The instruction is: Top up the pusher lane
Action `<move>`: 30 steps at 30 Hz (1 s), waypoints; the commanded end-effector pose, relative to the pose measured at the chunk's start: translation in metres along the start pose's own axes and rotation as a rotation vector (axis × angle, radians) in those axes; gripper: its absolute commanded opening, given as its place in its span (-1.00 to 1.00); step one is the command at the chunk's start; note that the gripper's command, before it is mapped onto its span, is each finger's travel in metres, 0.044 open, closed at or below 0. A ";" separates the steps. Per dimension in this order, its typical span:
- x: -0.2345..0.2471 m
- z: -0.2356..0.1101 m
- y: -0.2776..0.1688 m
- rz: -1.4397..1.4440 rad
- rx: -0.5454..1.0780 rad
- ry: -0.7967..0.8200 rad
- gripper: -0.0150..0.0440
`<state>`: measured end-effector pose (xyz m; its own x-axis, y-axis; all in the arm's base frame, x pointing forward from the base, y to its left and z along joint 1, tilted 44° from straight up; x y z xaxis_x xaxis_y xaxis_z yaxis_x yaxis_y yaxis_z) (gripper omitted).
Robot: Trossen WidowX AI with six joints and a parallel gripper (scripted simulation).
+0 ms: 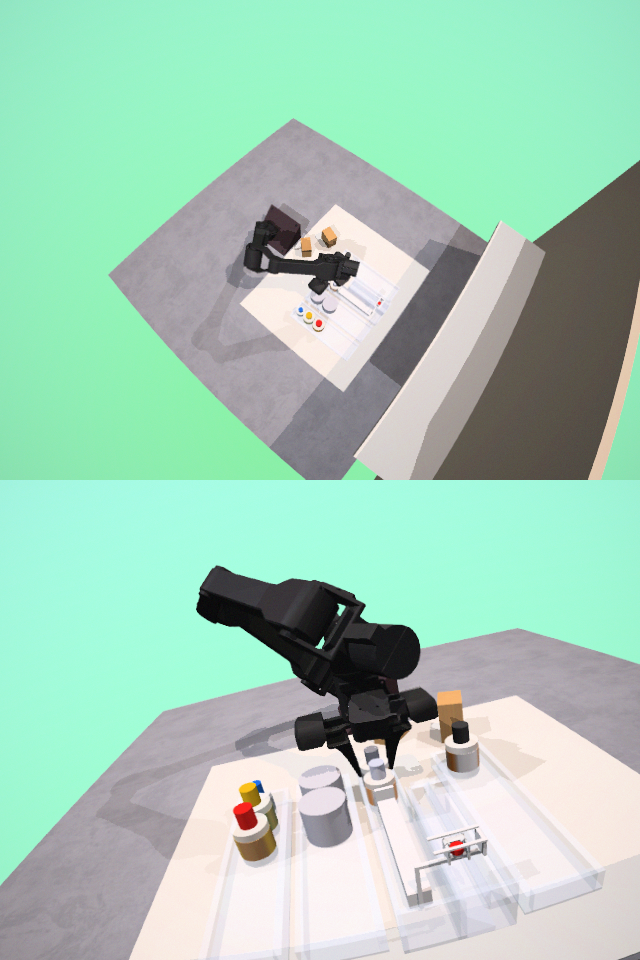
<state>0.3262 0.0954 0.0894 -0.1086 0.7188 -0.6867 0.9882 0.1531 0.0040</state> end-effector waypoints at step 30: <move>0.001 -0.019 -0.001 0.004 -0.003 -0.004 0.51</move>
<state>0.3225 0.1008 0.0946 -0.1112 0.7103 -0.6951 0.9886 0.1505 -0.0044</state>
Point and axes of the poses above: the point midway between the two fingers, 35 mm back from their tips, its own z axis out along the fingers, its own x axis across the jaws, y = z × x, the point moved 7 cm from there along -z, back along the fingers, and after that the axes turned 2 degrees about -z, right-handed, at the moved point
